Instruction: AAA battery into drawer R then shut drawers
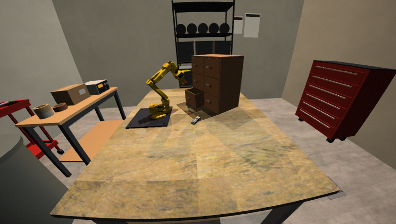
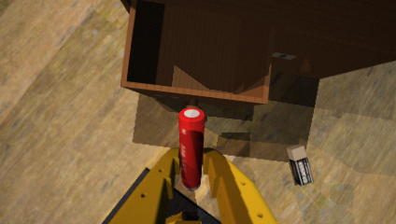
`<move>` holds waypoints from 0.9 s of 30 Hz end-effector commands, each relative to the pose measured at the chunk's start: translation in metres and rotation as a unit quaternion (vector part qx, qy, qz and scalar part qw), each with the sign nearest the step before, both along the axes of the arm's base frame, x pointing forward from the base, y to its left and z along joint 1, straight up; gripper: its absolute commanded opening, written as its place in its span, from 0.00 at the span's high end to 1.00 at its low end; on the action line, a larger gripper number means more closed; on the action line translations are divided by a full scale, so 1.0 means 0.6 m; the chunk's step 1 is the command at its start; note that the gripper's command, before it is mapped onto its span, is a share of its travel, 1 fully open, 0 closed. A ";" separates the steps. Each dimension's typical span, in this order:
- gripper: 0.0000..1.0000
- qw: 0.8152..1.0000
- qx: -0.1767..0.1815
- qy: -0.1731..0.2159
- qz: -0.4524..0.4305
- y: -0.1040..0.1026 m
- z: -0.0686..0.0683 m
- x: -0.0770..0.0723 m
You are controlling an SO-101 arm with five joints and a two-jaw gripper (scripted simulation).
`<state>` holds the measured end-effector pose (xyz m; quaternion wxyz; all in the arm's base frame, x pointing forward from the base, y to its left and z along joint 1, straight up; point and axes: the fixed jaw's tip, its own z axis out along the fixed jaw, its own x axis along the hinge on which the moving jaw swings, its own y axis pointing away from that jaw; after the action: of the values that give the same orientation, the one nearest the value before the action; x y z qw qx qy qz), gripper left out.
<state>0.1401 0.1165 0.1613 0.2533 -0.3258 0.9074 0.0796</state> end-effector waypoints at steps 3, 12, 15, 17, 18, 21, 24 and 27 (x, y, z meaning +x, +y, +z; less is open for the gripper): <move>1.00 1.000 -0.004 0.006 0.005 0.000 -0.004 -0.005; 1.00 1.000 -0.004 0.006 0.005 0.000 -0.004 -0.005; 1.00 1.000 -0.004 0.006 0.005 0.000 -0.004 -0.005; 1.00 1.000 -0.004 0.006 0.005 0.000 -0.004 -0.005; 1.00 1.000 -0.004 0.006 0.005 0.000 -0.004 -0.005; 1.00 1.000 -0.004 0.006 0.005 0.000 -0.004 -0.005; 1.00 1.000 -0.004 0.006 0.005 0.000 -0.004 -0.005; 1.00 0.999 -0.019 -0.005 0.037 -0.002 -0.005 -0.007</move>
<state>0.1394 0.1169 0.1610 0.2532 -0.3359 0.9039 0.0778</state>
